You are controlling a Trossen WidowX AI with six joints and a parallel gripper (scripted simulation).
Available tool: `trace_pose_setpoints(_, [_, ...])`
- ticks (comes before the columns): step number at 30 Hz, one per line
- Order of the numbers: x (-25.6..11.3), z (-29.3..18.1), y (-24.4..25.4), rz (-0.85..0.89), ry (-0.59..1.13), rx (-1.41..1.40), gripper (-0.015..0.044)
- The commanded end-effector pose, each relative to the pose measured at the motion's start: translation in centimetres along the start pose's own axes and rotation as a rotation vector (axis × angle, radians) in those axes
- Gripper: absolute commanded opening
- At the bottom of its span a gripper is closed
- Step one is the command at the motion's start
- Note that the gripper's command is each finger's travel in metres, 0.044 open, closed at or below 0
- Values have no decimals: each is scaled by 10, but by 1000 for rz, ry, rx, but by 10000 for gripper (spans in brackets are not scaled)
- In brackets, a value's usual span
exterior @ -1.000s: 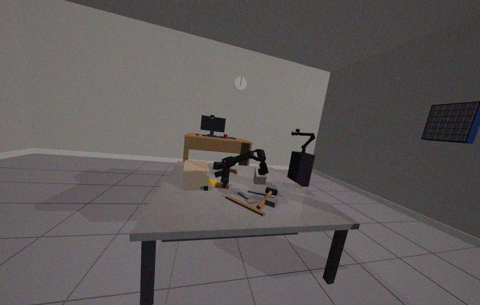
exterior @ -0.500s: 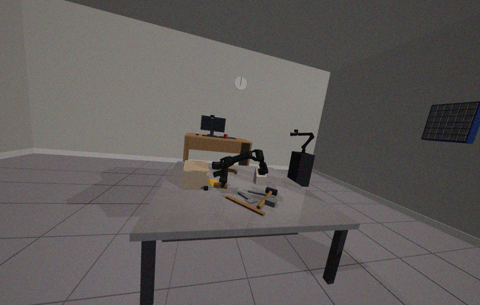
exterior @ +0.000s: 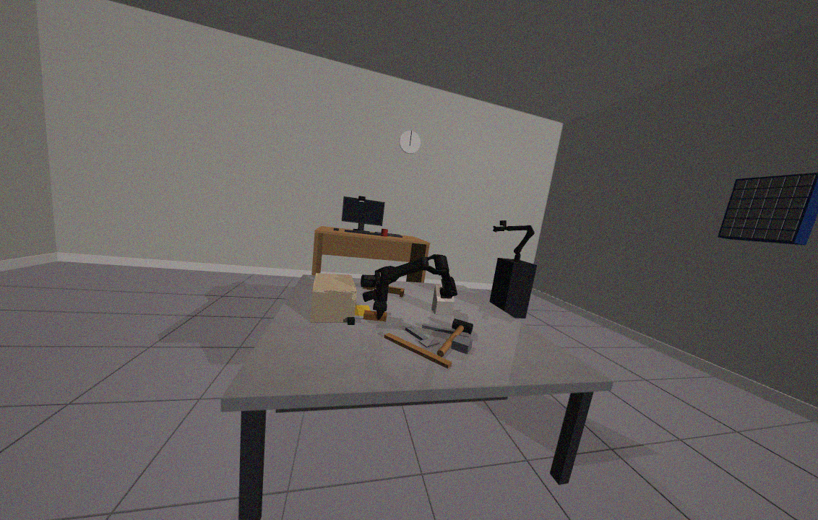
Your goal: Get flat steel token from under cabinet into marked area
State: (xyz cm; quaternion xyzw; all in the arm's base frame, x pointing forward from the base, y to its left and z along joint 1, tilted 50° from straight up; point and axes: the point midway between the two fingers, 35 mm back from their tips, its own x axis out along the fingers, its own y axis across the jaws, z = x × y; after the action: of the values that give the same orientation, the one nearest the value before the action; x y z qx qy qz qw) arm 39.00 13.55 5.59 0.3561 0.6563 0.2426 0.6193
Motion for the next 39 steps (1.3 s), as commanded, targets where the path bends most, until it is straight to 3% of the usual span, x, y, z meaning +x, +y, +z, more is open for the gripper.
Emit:
trace_pose_setpoints(1, [1,1,-10,-10,-2,5,0])
trace_pose_setpoints(39, [1,0,-32,-11,-2,5,0])
